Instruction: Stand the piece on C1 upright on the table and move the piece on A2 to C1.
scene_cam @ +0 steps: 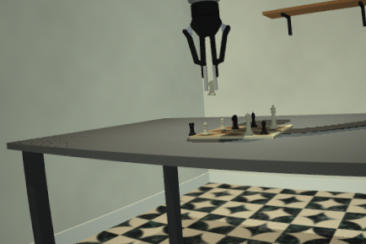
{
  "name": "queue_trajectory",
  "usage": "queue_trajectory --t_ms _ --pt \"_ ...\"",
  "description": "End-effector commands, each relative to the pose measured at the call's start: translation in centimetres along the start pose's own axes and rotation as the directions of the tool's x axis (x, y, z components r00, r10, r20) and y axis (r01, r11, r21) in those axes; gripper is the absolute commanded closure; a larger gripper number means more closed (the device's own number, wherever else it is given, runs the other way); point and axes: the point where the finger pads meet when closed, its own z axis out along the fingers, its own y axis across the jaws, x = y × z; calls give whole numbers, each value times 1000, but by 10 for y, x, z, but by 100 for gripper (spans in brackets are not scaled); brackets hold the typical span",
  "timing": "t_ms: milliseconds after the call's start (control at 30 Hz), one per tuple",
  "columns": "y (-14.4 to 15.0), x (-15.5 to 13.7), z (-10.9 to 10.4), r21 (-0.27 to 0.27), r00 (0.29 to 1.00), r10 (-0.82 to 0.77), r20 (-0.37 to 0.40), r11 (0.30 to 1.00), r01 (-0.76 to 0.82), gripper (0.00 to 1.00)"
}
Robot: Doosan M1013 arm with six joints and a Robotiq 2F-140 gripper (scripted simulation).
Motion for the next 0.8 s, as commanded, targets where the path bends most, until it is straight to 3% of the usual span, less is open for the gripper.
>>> queue_trajectory --t_ms 0,67,200,433,500,533,567,767 --pt "6 -7 -1 3 988 -151 3 988 151 100" --pt "15 -16 -1 3 943 -332 2 943 332 100" --pt "34 -35 -1 -2 837 -548 -2 837 548 100" --pt "55 -55 -1 -11 518 -855 -4 518 855 100" --pt "55 -55 -1 -11 518 -855 -4 518 855 100" --pt "56 -55 0 -1 361 -933 -1 361 933 100" --pt "56 -56 0 4 327 -945 -1 327 945 100" --pt "56 -56 0 4 326 -945 -1 326 945 100"
